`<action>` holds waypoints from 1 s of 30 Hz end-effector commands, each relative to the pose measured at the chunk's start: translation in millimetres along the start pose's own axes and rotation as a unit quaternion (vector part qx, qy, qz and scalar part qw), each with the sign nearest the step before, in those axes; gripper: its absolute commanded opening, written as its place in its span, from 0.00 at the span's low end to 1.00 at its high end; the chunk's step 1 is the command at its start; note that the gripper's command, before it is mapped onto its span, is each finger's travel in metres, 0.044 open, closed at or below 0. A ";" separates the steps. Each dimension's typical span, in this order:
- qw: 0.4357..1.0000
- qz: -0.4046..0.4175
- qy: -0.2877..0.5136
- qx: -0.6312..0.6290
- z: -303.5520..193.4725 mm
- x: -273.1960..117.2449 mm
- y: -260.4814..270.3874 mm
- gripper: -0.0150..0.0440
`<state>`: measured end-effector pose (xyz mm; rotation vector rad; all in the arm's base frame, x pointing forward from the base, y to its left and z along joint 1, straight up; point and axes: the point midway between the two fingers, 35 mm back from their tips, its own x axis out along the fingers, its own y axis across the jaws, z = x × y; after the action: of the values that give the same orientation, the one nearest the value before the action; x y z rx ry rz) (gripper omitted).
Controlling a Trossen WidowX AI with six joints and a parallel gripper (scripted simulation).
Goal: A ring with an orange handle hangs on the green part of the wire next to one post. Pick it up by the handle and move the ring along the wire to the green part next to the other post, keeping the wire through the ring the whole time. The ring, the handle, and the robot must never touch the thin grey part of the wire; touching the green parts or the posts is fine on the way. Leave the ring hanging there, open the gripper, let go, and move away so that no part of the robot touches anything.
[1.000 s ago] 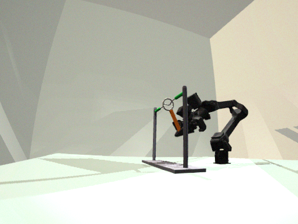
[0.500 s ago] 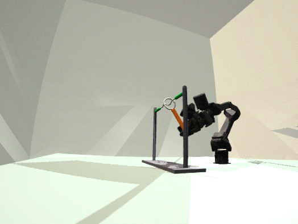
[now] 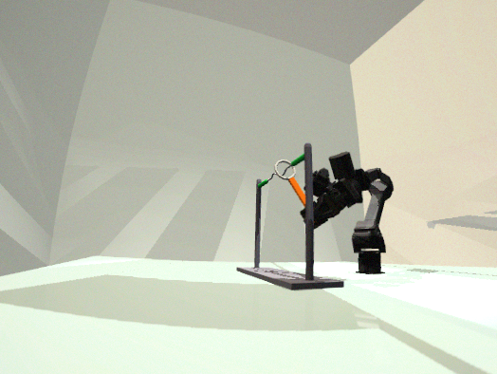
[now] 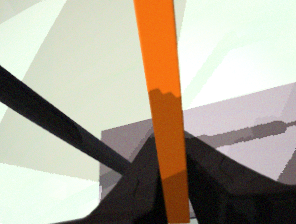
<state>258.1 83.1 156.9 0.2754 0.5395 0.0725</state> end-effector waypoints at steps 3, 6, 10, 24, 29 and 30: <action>1.000 -0.012 0.000 -0.026 0.3 0.1 -0.5 0.00; 0.999 -0.018 0.000 -0.041 0.2 0.0 -1.6 0.00; 0.998 -0.024 0.000 -0.060 0.0 0.0 -2.8 0.00; 0.994 -0.036 -0.001 -0.098 -1.4 0.9 0.6 0.00; 0.994 -0.037 -0.002 -0.102 -2.2 1.6 4.3 0.00; 0.994 -0.037 -0.002 -0.103 -2.4 1.8 5.2 0.00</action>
<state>257.8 86.5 155.5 0.0641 0.5362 0.0574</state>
